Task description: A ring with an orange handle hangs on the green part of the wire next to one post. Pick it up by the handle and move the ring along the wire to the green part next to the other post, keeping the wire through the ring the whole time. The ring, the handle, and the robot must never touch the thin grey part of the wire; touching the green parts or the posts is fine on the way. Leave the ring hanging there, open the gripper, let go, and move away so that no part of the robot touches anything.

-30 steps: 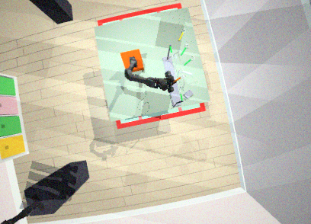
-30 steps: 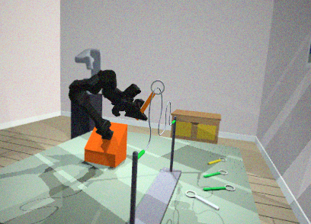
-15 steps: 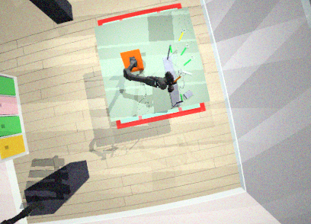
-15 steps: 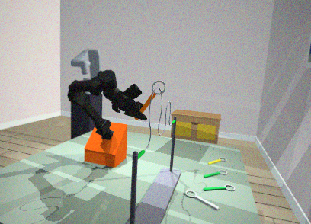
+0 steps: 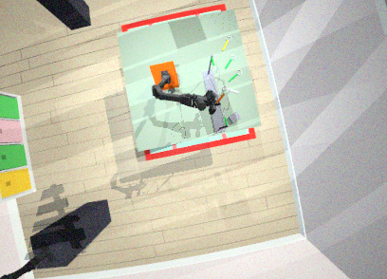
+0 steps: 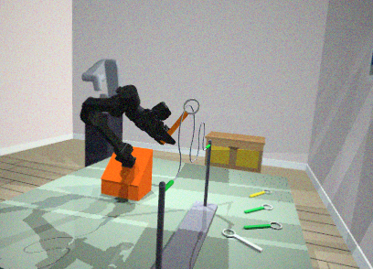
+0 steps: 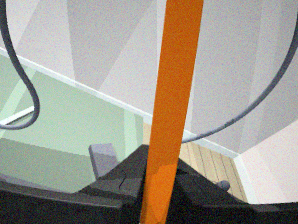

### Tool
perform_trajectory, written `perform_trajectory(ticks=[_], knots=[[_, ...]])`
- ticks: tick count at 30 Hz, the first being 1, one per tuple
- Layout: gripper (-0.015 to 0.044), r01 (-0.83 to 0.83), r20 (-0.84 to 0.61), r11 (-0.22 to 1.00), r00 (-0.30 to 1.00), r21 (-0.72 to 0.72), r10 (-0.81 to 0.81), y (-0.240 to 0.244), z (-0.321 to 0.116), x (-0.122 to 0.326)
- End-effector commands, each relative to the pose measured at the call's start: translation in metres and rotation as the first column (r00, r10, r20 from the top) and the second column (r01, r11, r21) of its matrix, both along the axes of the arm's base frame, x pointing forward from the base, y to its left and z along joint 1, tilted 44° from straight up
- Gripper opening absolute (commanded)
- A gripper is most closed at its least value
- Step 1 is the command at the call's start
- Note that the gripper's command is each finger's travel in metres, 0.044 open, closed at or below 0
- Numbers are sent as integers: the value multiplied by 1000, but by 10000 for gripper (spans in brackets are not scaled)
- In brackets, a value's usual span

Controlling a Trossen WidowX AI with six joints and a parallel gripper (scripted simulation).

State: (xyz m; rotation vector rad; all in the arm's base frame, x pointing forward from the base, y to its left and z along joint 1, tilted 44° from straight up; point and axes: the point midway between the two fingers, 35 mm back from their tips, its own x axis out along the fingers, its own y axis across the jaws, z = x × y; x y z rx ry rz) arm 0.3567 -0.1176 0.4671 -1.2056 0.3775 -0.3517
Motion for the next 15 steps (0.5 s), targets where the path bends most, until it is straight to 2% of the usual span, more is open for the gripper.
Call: perform_trajectory(ticks=[1,15], knots=[[-150,5,-5,999,1000,-42,-5,-1,-2,0],[-150,8,4,976,1000,-217,-7,-2,3,0]])
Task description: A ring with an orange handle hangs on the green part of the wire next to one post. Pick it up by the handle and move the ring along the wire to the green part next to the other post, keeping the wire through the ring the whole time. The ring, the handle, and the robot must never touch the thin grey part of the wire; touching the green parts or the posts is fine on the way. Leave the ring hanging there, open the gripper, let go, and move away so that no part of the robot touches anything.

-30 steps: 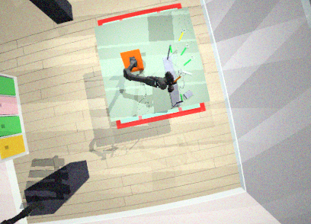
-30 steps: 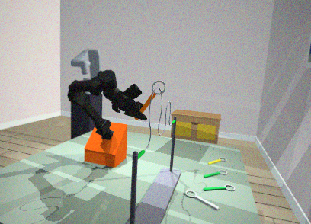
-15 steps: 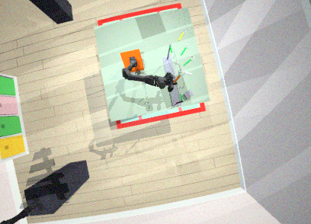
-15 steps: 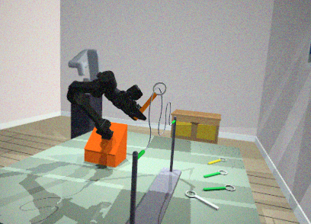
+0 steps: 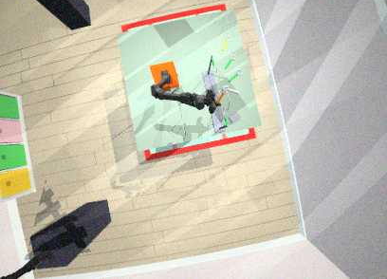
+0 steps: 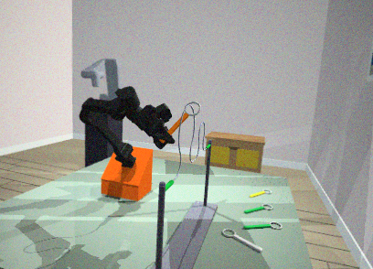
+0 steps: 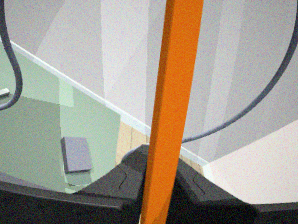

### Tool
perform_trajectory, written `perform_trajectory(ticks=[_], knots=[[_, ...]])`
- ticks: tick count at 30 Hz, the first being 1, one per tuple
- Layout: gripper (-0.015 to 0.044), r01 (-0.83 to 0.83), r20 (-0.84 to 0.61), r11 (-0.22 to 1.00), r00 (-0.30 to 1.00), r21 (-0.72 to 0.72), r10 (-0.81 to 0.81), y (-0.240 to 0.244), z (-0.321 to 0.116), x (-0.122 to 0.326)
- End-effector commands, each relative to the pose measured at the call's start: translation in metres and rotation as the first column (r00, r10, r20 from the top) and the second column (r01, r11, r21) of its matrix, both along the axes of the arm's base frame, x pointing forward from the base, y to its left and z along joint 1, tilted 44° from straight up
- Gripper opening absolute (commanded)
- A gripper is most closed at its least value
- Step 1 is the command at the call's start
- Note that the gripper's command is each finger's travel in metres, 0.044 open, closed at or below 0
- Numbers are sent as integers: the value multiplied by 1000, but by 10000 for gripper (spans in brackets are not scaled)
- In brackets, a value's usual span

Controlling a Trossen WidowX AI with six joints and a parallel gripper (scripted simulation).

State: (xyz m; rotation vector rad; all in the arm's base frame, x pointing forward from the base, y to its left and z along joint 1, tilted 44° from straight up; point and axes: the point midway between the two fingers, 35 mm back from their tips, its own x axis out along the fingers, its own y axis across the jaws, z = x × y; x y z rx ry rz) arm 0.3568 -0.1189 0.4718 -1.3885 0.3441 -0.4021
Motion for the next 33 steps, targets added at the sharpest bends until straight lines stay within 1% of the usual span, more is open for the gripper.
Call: perform_trajectory(ticks=[1,17,33], knots=[[-150,6,-5,999,1000,-41,-6,-1,-2,0],[-150,8,5,971,1000,-241,-8,-1,3,0],[-150,13,13,902,1000,-431,-7,0,9,0]])
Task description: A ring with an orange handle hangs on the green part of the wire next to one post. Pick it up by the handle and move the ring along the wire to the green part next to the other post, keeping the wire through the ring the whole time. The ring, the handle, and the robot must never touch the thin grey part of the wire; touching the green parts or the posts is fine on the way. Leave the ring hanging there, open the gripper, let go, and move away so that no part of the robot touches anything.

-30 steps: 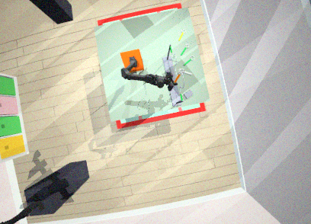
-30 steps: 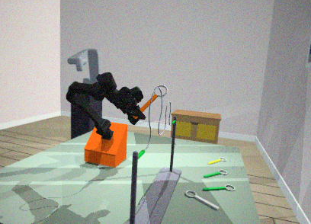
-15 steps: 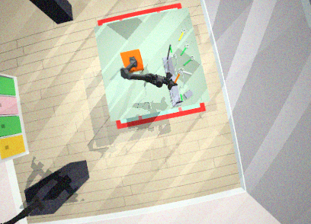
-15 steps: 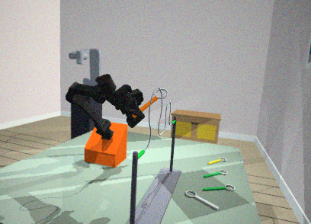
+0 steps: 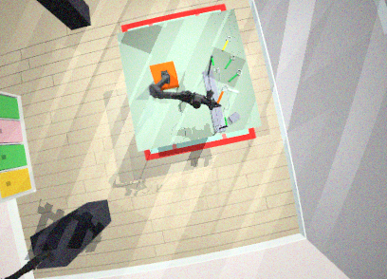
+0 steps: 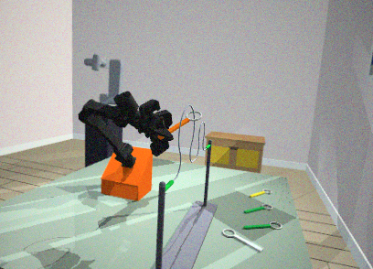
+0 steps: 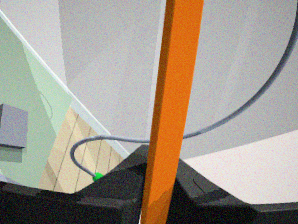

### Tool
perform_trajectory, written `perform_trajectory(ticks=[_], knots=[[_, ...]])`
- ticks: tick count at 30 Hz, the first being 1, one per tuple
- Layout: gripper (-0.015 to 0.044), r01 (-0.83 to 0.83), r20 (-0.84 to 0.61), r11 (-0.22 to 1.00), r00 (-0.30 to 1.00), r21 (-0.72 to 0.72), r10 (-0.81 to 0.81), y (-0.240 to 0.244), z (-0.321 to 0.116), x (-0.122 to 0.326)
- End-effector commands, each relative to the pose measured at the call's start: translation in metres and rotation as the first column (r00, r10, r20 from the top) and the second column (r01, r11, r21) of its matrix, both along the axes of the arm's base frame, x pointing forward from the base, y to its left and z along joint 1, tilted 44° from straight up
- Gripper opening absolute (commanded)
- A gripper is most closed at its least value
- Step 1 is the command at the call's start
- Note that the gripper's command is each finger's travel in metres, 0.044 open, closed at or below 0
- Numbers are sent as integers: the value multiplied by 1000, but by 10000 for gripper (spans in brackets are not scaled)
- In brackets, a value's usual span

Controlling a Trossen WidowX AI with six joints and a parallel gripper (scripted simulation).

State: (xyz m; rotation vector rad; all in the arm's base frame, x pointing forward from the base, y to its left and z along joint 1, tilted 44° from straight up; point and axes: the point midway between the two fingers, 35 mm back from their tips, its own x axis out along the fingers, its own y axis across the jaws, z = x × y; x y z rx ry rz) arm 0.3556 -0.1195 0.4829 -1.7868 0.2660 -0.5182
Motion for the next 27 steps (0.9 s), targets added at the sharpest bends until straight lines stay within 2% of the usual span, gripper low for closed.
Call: perform_trajectory(ticks=[1,27], knots=[[-150,-4,-6,999,1000,-42,4,1,-2,1],[-150,1,4,932,1000,-362,1,4,6,1]])
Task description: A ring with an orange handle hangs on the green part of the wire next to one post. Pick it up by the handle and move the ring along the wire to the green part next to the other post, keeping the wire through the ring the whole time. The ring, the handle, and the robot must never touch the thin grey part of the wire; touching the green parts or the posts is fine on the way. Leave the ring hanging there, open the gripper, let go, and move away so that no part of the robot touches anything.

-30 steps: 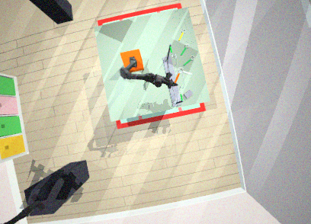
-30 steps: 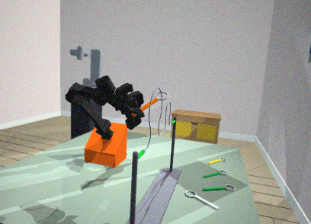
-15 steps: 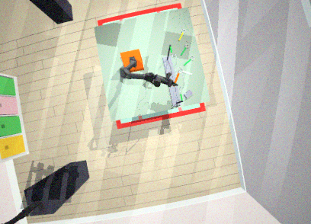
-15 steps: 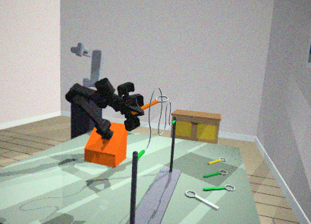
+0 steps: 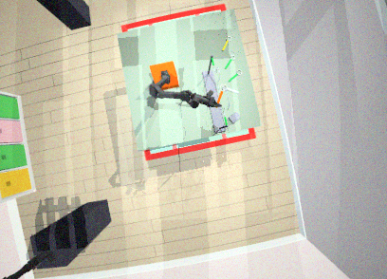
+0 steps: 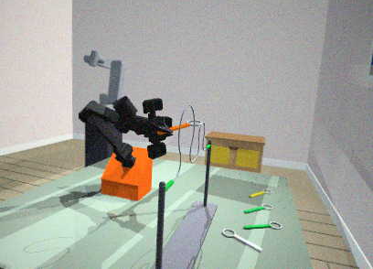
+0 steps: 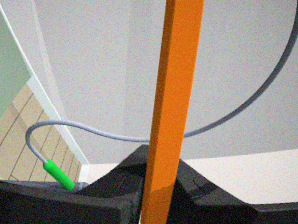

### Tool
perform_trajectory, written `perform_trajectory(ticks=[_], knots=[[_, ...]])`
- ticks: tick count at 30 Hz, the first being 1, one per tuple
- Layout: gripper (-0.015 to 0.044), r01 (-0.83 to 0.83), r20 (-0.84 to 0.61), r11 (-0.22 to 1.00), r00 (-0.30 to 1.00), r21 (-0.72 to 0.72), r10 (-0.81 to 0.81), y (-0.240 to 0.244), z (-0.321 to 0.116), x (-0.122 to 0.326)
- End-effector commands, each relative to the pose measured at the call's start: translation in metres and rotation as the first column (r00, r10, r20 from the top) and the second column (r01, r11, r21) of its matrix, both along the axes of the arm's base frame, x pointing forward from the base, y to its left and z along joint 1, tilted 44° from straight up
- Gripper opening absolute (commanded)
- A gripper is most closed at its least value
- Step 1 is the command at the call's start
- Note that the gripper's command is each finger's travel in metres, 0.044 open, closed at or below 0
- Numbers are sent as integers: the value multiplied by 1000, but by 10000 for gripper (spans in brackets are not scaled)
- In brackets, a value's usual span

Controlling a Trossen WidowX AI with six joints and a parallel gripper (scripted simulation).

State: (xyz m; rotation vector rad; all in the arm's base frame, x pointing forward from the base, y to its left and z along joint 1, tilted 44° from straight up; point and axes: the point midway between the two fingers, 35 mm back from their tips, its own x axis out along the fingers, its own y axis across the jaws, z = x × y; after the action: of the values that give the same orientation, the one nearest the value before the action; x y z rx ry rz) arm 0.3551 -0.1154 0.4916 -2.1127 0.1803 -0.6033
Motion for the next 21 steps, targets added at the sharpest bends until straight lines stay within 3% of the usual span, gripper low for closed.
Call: perform_trajectory(ticks=[1,21], knots=[[-150,-2,-7,999,1000,-43,2,0,-3,1],[-150,1,1,957,1000,-291,-1,5,2,1]])
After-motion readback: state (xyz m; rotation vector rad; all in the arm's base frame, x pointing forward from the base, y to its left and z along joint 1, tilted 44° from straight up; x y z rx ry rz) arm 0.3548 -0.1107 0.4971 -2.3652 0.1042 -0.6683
